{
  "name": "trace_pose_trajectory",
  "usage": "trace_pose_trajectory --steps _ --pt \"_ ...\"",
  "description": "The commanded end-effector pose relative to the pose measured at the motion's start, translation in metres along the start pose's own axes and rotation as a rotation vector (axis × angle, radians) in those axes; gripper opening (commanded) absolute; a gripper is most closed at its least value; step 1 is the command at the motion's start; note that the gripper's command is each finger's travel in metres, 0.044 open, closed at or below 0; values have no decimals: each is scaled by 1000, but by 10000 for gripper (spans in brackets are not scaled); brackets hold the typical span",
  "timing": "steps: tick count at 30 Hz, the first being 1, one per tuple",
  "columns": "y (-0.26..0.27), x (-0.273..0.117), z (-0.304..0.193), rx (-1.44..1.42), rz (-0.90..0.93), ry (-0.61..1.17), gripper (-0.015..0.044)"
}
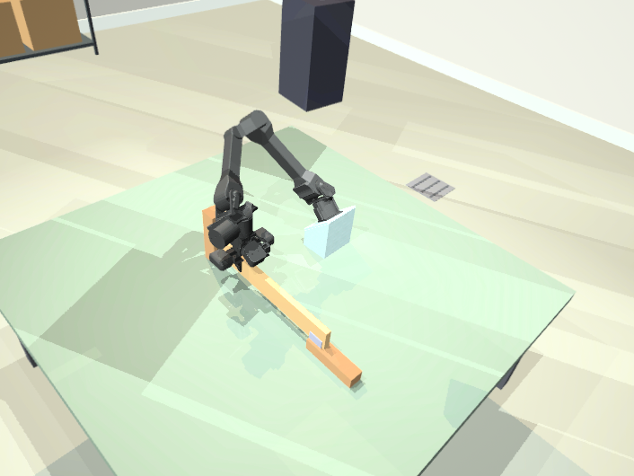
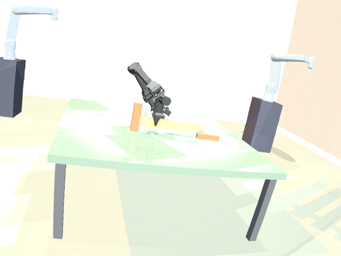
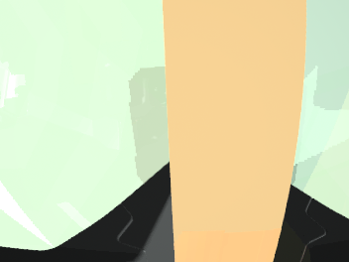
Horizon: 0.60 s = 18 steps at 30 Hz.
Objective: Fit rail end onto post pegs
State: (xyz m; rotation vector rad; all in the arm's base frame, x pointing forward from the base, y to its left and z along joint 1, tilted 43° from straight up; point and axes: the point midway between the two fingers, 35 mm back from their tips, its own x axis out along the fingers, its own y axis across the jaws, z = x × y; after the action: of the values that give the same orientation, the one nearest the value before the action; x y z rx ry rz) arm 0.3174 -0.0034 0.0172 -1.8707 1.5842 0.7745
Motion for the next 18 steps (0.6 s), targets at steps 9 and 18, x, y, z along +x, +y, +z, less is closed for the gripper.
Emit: trace_pose_trajectory --steps 9,18 --pt "0 -2 -5 -1 -3 2 0" --pt "0 -2 -8 -1 -3 2 0"
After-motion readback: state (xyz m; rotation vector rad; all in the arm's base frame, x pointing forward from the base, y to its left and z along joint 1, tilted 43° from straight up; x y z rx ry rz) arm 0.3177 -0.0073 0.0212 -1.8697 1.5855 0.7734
